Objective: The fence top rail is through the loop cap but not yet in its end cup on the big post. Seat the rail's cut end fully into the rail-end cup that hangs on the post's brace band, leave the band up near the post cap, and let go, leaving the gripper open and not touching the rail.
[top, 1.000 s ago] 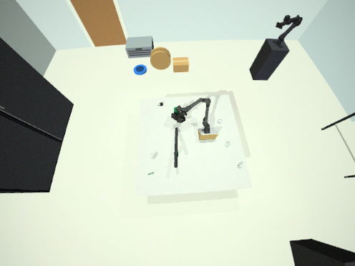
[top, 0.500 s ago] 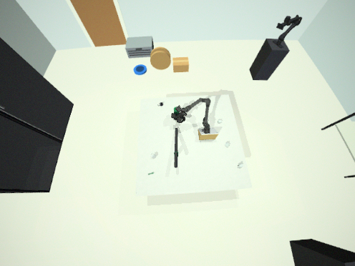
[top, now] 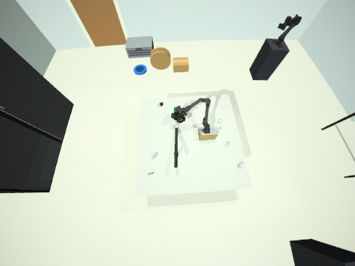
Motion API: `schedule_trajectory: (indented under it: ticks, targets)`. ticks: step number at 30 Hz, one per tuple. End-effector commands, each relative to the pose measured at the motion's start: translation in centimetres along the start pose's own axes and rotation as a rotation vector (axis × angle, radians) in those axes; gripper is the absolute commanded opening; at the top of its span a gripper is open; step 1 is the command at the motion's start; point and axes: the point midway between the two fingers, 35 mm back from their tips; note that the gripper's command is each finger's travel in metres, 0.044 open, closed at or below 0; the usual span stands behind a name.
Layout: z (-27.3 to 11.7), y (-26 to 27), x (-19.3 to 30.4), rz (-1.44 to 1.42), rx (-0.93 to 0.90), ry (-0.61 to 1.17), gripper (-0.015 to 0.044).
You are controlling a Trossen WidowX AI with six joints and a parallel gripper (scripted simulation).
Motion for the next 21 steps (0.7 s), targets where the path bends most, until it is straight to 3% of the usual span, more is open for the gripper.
schedule_trajectory:
  ticks: [1,9,21]
  targets:
    - [0.0,0.0,0.0,0.0,0.0,0.0,0.0236]
    - [-1.2,-0.5,-1.7,-0.002,-0.003,-0.007,0.044]
    - [-3.2,-1.2,-4.4,0.035,-0.002,-0.019,0.044]
Point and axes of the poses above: the point midway between the two fingers, 35 mm back from their tips, its own z axis out along the fingers, its own y axis across the jaws, x = y × z, and after that the axes turned 10 degrees about z, right-handed
